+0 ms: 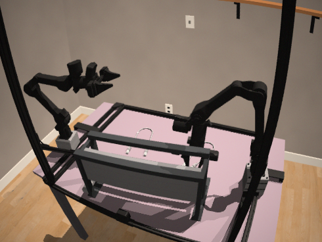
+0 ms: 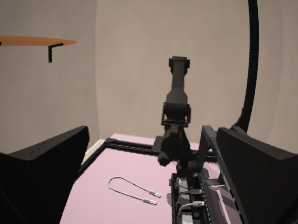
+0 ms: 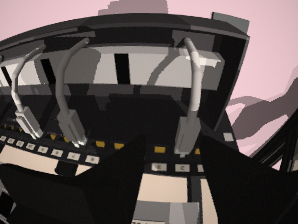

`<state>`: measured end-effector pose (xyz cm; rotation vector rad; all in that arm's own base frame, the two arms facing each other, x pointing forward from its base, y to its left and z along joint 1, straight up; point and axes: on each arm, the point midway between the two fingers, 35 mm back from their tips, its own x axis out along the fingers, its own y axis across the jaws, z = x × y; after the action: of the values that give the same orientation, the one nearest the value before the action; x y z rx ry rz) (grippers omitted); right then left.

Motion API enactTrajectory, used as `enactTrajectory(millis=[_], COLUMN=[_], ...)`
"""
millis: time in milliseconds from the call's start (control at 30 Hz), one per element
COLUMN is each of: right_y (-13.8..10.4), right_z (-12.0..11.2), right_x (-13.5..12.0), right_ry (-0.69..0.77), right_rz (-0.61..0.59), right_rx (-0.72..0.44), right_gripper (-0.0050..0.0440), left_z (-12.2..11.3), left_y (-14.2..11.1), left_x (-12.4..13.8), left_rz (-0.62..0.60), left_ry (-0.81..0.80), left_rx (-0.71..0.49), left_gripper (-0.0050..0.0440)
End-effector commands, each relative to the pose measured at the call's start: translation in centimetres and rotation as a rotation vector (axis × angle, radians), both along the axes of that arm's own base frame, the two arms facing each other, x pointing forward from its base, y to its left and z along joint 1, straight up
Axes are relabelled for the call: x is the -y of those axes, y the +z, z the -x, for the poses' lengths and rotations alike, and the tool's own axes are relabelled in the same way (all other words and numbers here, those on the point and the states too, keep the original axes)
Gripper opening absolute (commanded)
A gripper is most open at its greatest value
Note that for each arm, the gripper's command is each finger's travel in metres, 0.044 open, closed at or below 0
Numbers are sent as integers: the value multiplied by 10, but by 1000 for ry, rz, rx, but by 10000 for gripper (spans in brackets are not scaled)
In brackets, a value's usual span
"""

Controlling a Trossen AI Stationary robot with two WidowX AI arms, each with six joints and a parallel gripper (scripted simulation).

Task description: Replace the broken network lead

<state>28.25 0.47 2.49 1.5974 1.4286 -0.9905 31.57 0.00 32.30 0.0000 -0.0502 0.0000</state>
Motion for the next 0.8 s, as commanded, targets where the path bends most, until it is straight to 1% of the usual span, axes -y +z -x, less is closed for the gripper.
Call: enactTrajectory(millis=[0, 767], right_y=[-20, -24], right_z=[8, 8], right_x=[-9, -11], right_ry=[-4, -5], right_rz=[-16, -18], right_rx=[-39, -41], right_gripper=[176, 176], left_z=[0, 0], left_y=[0, 0], left_x=[0, 0], left_rz=[0, 0], left_ry=[0, 0], left_rx=[0, 0], left_gripper=[440, 440])
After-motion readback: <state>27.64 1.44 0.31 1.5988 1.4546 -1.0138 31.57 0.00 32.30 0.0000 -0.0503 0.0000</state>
